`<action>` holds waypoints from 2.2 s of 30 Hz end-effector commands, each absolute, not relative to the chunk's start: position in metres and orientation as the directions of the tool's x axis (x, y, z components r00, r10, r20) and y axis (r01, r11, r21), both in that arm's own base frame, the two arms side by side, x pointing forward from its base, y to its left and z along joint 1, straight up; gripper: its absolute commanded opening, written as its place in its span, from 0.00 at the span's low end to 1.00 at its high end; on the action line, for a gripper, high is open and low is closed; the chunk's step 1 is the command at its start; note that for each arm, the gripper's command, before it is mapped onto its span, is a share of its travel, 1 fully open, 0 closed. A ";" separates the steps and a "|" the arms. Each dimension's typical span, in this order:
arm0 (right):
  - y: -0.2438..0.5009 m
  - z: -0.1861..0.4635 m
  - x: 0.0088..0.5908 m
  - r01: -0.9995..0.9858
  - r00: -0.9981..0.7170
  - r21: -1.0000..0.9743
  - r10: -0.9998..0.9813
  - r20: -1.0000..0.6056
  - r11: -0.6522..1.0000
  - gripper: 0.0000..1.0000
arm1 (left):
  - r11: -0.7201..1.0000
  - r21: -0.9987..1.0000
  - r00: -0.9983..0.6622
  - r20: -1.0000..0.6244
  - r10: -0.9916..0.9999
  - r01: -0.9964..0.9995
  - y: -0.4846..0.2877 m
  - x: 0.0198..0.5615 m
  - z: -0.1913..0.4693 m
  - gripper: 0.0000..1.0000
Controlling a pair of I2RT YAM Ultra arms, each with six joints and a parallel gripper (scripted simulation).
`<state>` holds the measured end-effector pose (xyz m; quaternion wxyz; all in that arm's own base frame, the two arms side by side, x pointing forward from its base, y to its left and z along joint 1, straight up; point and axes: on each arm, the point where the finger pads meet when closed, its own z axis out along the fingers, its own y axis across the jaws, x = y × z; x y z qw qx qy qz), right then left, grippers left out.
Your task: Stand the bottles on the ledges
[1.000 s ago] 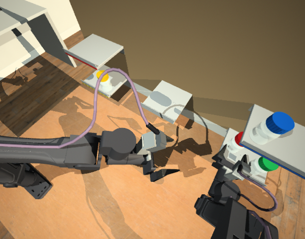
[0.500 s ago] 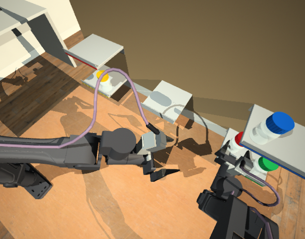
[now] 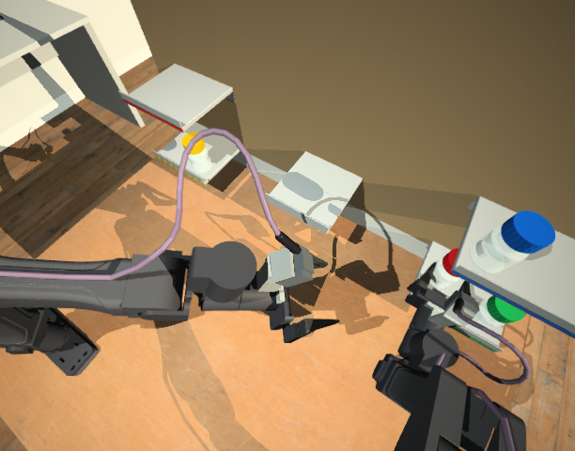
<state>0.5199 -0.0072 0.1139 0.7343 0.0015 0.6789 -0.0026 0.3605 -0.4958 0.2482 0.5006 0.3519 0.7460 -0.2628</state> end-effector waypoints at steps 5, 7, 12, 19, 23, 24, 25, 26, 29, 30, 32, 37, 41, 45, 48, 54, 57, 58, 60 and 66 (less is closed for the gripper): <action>-0.005 0.118 0.524 0.004 0.088 0.000 0.000 -0.996 1.000 0.64 | 0.623 -0.045 -0.220 -0.953 0.208 0.781 -0.492 0.366 0.281 1.00; -0.005 0.118 0.524 0.004 0.088 0.000 0.000 -0.996 1.000 0.64 | 0.623 -0.045 -0.220 -0.953 0.208 0.781 -0.492 0.366 0.281 1.00; -0.006 0.118 0.524 0.008 0.088 0.000 0.000 -0.996 1.000 0.60 | 0.623 -0.045 -0.220 -0.953 0.208 0.781 -0.492 0.366 0.281 1.00; -0.007 0.118 0.523 0.006 0.088 0.000 -0.001 -0.996 1.000 0.50 | 0.623 -0.045 -0.220 -0.953 0.208 0.781 -0.492 0.366 0.281 1.00; -0.008 0.118 0.522 0.008 0.088 0.000 -0.001 -0.996 1.000 0.43 | 0.623 -0.045 -0.220 -0.953 0.208 0.781 -0.492 0.366 0.281 1.00; -0.008 0.118 0.522 0.008 0.088 0.000 -0.001 -0.996 1.000 0.43 | 0.623 -0.045 -0.220 -0.953 0.208 0.781 -0.492 0.366 0.281 1.00; -0.008 0.118 0.522 0.008 0.088 0.000 -0.001 -0.996 1.000 0.43 | 0.623 -0.045 -0.220 -0.953 0.208 0.781 -0.492 0.366 0.281 1.00; -0.008 0.118 0.522 0.008 0.088 0.000 -0.001 -0.996 1.000 0.43 | 0.623 -0.045 -0.220 -0.953 0.208 0.781 -0.492 0.366 0.281 1.00; -0.008 0.118 0.522 0.008 0.088 0.000 -0.001 -0.996 1.000 0.43 | 0.623 -0.045 -0.220 -0.953 0.208 0.781 -0.492 0.366 0.281 1.00; -0.009 0.118 0.521 0.009 0.088 0.000 -0.001 -0.996 1.000 0.31 | 0.623 -0.045 -0.220 -0.953 0.208 0.781 -0.492 0.366 0.281 1.00; -0.009 0.118 0.521 0.009 0.088 0.000 -0.001 -0.996 1.000 0.49 | 0.623 -0.045 -0.220 -0.953 0.208 0.781 -0.492 0.366 0.281 1.00; -0.010 0.114 0.517 0.010 0.076 0.000 -0.001 -0.997 1.000 0.49 | 0.623 -0.045 -0.220 -0.953 0.208 0.781 -0.492 0.366 0.281 1.00; -0.014 0.114 0.513 0.027 0.085 0.001 -0.001 -0.996 1.000 0.49 | 0.623 -0.045 -0.220 -0.953 0.208 0.781 -0.492 0.366 0.281 1.00; -0.014 0.113 0.509 0.030 0.082 0.001 -0.001 -0.997 1.000 0.49 | 0.623 -0.045 -0.220 -0.953 0.208 0.781 -0.492 0.366 0.281 1.00; -0.016 0.113 0.503 0.036 0.082 0.002 -0.001 -0.997 0.999 0.49 | 0.623 -0.045 -0.220 -0.953 0.208 0.781 -0.492 0.366 0.281 1.00; -0.016 0.104 0.489 0.031 0.043 0.001 0.000 -0.999 1.000 0.49 | 0.623 -0.045 -0.220 -0.953 0.208 0.781 -0.492 0.366 0.281 1.00; -0.016 0.096 0.482 0.031 0.016 0.001 0.001 -1.000 1.000 0.49 | 0.623 -0.045 -0.220 -0.953 0.208 0.781 -0.492 0.366 0.281 1.00; -0.016 0.092 0.480 0.031 0.005 0.001 0.001 -1.000 1.000 0.49 | 0.623 -0.045 -0.220 -0.953 0.208 0.781 -0.492 0.366 0.281 1.00; -0.016 0.090 0.478 0.031 -0.002 0.001 0.002 -1.000 1.000 0.49 | 0.623 -0.045 -0.220 -0.953 0.208 0.781 -0.492 0.366 0.281 1.00; -0.014 0.088 0.471 0.034 -0.016 0.001 0.002 -1.000 0.999 0.49 | 0.623 -0.045 -0.220 -0.953 0.208 0.781 -0.492 0.366 0.281 1.00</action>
